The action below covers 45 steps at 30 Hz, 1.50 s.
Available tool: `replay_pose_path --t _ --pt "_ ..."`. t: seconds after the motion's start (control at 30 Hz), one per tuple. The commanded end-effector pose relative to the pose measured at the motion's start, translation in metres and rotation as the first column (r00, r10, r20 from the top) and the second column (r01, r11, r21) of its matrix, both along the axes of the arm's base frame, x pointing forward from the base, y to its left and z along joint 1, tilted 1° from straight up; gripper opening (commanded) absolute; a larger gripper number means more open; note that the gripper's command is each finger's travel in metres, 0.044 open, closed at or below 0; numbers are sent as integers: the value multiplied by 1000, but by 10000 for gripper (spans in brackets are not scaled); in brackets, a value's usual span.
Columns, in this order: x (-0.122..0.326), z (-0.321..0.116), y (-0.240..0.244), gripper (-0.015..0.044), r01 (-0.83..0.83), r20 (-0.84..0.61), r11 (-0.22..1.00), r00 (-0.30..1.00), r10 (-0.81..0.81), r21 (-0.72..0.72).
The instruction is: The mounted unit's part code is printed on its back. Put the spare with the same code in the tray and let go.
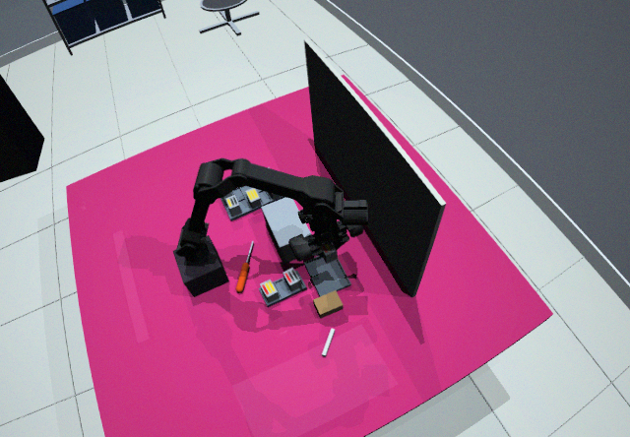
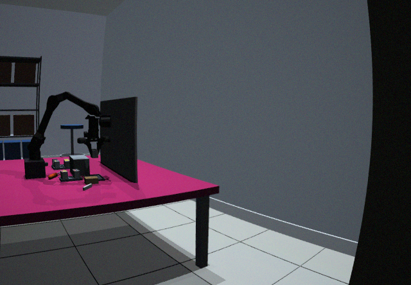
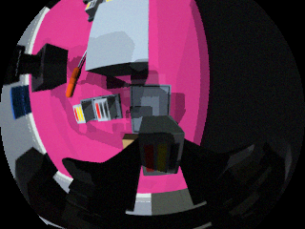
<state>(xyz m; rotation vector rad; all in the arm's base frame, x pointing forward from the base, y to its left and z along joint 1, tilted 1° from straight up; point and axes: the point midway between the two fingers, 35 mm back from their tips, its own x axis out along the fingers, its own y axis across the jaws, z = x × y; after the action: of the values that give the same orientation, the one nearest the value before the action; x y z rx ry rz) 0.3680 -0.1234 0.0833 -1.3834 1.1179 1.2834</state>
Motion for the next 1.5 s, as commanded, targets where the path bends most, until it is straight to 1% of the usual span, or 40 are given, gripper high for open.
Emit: replay_pose_path --t 0.0,1.47 --pt "0 -9 0 0 -4 -8 1000 1000 5 5" --pt "2 -58 -1 0 -4 -9 1000 1000 5 5"
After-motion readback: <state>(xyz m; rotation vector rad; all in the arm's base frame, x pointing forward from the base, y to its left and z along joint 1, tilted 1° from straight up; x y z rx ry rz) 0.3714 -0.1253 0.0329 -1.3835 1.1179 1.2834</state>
